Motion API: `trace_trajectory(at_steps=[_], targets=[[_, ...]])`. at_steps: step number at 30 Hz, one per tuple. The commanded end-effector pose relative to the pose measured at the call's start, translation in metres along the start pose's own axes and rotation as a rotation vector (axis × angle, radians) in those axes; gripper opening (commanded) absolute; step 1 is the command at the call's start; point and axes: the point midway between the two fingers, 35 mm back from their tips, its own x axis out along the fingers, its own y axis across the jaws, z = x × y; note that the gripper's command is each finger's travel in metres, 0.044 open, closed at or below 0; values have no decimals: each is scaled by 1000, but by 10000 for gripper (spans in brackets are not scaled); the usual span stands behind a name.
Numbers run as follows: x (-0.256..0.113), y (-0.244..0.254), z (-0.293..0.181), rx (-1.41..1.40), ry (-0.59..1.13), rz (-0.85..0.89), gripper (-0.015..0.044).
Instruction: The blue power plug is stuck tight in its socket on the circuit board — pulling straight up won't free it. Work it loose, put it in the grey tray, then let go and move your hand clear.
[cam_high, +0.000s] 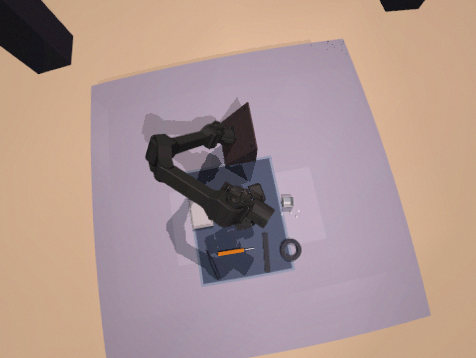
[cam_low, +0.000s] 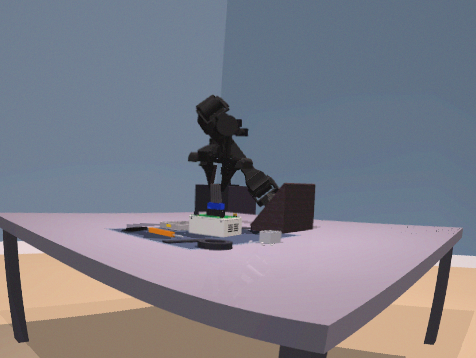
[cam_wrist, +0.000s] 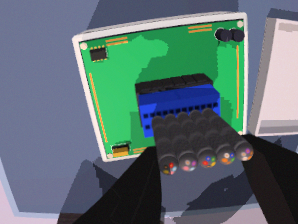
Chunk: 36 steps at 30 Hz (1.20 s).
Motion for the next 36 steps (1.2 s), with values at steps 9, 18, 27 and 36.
trace_trajectory(at_steps=[9,18,27,36], targets=[[-22,-5,0,-2,-32,95,0],[3,-3,1,-2,-32,94,0],[4,-2,1,-2,-32,94,210],[6,-2,1,-2,-32,94,249]])
